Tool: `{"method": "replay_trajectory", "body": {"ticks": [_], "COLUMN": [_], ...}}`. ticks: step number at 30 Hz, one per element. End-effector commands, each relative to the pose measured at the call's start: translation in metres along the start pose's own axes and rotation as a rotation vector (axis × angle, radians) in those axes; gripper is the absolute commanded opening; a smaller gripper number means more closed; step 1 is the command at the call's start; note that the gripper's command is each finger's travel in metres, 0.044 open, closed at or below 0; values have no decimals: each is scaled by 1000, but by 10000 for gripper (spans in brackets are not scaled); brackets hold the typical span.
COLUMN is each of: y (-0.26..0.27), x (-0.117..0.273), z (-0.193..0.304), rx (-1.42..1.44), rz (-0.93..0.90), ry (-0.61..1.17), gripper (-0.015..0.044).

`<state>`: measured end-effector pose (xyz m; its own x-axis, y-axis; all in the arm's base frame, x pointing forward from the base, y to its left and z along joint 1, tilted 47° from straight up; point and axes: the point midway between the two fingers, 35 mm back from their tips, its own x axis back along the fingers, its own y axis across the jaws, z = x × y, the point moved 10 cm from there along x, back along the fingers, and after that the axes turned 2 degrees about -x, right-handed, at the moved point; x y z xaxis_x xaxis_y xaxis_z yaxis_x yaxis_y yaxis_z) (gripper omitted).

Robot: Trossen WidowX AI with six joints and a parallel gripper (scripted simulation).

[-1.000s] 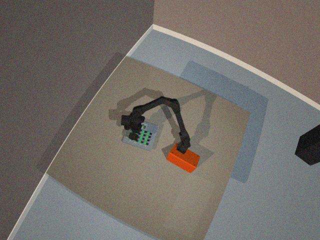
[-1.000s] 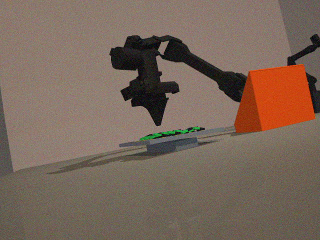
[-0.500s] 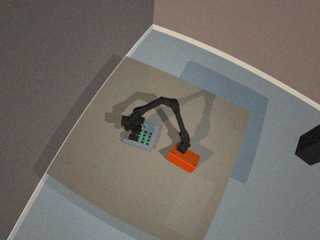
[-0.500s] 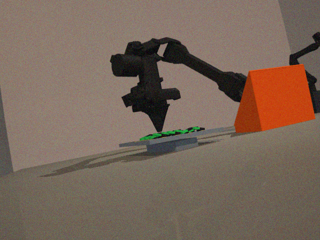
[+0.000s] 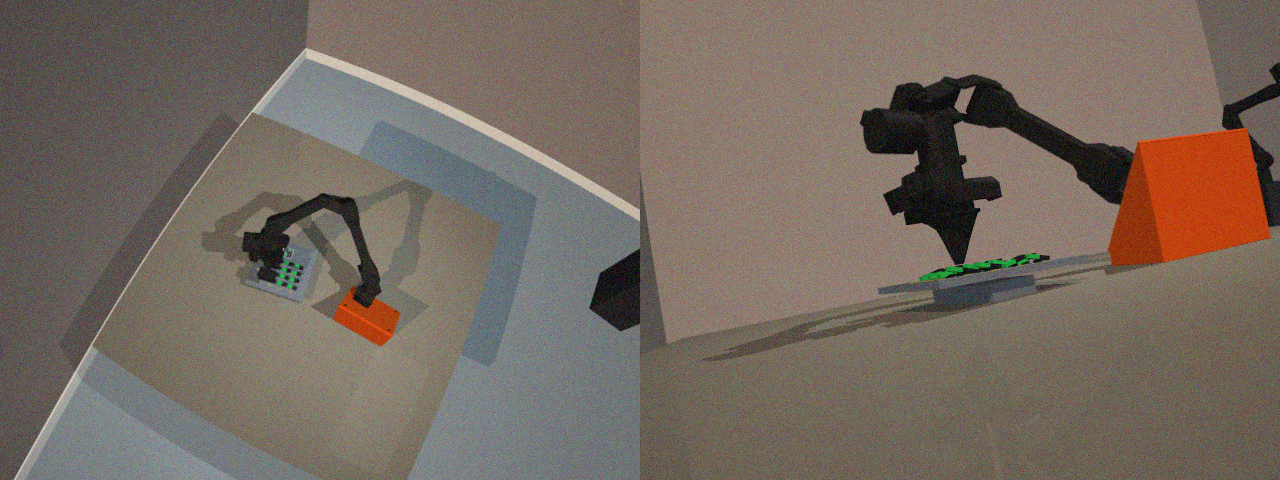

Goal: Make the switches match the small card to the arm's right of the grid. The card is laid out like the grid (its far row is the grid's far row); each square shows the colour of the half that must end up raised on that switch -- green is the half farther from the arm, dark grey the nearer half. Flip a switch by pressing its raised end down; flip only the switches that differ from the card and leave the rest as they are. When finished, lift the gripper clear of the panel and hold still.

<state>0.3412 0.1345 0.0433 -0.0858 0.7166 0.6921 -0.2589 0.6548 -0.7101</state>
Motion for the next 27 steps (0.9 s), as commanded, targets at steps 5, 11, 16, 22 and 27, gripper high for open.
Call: {"method": "replay_trajectory", "body": {"ticks": [5,11,16,22,27], "y": [0,0,0,0,0], "x": [-1,-2,-3,-4,-4], "z": [0,0,0,0,0], "rx": [3,3,3,3,3], "rz": [4,4,4,4,5], "ry": [-1,-1,-1,-1,-1], "gripper": [0,0,0,0,0]}}
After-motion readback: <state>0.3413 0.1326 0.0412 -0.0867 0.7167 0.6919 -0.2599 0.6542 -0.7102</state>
